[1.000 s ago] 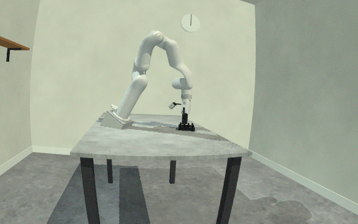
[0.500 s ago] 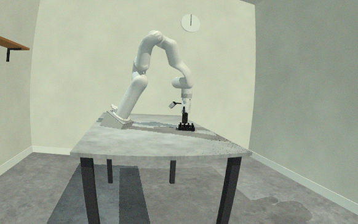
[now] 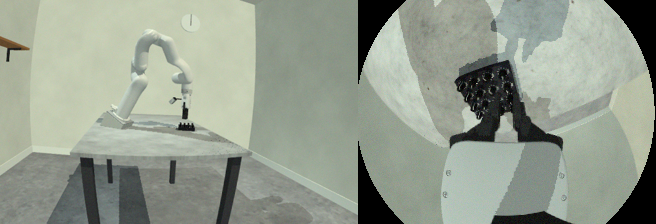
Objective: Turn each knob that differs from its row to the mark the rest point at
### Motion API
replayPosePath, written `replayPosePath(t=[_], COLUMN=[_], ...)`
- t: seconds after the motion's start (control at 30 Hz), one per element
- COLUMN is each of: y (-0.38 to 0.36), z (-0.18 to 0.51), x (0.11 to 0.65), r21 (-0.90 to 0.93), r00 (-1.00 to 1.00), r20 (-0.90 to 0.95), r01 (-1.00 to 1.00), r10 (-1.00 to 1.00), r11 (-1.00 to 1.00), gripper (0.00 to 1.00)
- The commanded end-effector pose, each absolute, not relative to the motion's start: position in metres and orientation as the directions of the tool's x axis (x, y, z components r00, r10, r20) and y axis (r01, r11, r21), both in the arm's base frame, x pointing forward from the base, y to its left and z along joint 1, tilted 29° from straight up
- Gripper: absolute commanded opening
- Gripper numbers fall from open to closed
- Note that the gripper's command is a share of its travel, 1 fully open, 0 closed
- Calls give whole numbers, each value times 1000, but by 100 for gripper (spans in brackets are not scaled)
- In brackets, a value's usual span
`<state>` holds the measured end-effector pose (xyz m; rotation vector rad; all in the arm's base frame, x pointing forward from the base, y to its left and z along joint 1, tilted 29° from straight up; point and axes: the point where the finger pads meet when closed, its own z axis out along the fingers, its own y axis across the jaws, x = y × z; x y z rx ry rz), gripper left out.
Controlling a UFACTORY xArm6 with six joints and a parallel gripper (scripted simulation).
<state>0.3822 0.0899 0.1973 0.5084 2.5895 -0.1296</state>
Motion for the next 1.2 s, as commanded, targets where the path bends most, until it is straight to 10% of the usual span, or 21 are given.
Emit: replayPosePath(t=[0.0,0.37,0.4,1.17], y=[90,90,90,107], z=[199,199,199,277], x=[382,382,382,342], r21=[3,3,3,4], r00=[-807,-807,-807,-807], r20=[-489,-489,-489,-488], r01=[377,377,377,377], r10=[331,331,331,331], r11=[926,926,926,926], gripper=[19,19,100,100])
